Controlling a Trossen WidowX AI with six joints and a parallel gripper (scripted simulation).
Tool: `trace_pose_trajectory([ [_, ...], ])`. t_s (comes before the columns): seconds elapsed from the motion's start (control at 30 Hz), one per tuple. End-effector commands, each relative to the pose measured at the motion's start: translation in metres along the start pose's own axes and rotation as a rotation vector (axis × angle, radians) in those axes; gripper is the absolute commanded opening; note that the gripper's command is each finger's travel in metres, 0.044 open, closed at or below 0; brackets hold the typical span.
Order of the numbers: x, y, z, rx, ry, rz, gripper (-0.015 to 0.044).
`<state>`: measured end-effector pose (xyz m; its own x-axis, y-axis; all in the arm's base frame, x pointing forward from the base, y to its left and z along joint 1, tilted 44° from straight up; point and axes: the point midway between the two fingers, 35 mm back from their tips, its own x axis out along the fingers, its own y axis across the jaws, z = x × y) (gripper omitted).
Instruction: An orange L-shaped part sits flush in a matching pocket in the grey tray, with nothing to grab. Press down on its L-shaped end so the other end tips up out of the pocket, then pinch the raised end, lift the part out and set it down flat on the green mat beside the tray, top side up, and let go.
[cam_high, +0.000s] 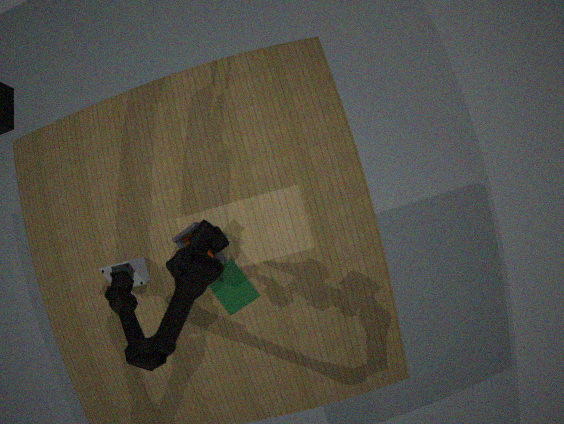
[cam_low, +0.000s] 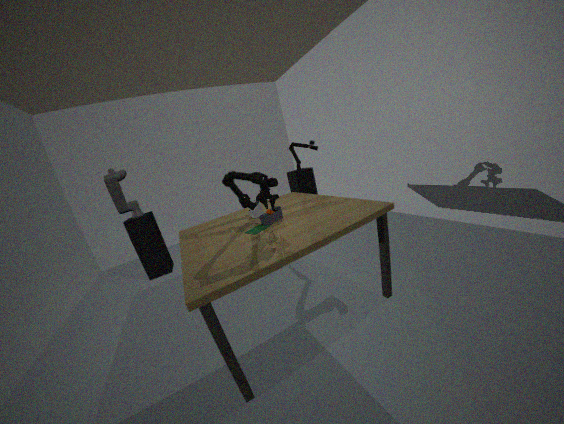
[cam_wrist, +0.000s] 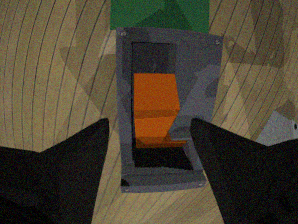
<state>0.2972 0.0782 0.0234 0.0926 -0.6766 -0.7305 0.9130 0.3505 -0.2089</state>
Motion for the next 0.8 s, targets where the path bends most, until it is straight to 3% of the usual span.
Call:
trace_pose_trajectory([
  [0.0, 0.009, -0.003, 0.0, -0.008, -0.005, -0.009, 0.028],
  [0.57, 0.031, -0.004, 0.001, -0.007, -0.006, -0.01, 0.028],
  [0.7, 0.027, -0.001, 0.001, 0.001, -0.002, -0.003, 0.0175],
  [0.77, 0.027, -0.001, 0.001, 0.001, -0.002, -0.003, 0.0162],
])
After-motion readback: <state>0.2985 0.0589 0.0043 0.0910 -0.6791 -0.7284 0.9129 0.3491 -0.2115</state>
